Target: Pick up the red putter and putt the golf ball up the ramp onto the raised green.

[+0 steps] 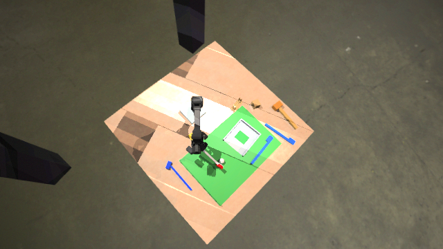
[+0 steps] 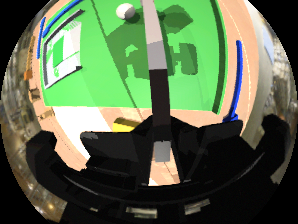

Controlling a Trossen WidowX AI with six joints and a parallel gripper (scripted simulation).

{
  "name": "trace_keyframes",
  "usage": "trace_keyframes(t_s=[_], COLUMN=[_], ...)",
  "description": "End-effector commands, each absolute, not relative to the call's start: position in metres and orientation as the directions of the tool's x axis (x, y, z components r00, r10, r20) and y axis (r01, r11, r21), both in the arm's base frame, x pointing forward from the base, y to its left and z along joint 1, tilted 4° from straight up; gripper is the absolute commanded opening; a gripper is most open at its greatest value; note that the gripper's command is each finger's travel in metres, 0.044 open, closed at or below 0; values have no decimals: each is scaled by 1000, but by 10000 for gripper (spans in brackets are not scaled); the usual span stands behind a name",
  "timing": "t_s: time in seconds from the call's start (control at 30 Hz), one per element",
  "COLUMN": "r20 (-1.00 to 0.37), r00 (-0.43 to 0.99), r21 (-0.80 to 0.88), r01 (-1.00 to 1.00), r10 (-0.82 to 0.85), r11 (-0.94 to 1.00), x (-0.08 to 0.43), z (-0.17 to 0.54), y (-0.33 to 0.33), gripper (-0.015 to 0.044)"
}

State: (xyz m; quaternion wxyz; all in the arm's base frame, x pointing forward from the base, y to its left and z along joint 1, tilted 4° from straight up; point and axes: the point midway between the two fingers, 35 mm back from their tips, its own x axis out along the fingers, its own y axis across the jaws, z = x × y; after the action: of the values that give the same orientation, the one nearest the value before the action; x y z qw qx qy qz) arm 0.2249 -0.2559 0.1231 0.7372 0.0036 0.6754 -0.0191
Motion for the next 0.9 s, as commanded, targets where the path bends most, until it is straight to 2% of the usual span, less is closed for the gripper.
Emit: trace_keyframes(t_s=[0.0, 0.87], r20=[-995, -996], r00=[94, 87], r21=[-19, -19], r01=[36, 33], r10=[-22, -22], r11=[999, 999], x=[227, 227], z=[117, 99], y=[-256, -258], gripper=[0, 0])
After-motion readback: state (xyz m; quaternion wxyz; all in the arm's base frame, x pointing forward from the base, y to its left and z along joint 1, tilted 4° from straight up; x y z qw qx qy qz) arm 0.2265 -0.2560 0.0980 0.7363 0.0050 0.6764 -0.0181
